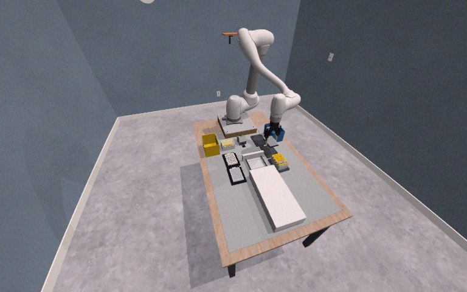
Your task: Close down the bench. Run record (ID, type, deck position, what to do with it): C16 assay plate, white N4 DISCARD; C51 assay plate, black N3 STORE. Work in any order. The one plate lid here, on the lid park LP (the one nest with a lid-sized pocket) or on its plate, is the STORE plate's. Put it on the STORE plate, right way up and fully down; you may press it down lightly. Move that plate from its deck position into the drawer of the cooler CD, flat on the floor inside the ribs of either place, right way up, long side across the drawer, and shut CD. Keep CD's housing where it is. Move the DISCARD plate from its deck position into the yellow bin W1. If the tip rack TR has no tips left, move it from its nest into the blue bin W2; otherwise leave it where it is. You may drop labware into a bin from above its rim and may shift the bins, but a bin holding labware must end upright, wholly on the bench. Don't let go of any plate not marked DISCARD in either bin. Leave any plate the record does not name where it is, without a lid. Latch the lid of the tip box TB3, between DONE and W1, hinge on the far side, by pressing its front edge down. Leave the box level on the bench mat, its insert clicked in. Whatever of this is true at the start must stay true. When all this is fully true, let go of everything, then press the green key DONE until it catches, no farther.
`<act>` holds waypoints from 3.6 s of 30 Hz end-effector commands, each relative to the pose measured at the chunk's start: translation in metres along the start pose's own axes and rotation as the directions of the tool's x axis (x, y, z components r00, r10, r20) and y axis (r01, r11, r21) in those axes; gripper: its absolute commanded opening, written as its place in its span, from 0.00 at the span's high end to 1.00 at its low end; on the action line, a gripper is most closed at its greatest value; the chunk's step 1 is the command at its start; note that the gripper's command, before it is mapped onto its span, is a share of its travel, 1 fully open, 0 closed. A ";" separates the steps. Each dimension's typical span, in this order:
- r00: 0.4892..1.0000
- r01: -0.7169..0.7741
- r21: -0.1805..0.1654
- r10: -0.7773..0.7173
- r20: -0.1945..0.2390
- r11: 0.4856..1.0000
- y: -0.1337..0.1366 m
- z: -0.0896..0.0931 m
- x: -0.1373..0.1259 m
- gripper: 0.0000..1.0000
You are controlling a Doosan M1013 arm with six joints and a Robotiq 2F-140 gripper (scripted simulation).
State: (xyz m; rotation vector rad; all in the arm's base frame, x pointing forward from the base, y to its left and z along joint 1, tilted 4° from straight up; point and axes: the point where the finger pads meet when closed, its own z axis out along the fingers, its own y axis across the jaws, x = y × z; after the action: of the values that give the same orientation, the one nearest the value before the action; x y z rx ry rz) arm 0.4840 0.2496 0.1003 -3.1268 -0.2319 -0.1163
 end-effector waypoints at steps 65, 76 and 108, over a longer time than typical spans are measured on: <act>0.568 0.823 0.000 -0.823 0.000 0.568 0.065 -0.031 0.041 1.00; 0.299 0.954 0.000 -0.954 0.000 0.299 0.086 -0.031 0.054 1.00; 0.047 0.999 0.000 -0.999 0.000 0.047 0.149 -0.031 0.094 1.00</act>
State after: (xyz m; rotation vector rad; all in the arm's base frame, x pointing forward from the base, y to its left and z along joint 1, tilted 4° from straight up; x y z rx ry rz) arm 0.5922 0.1213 0.1382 -2.1377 -2.3660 -0.0898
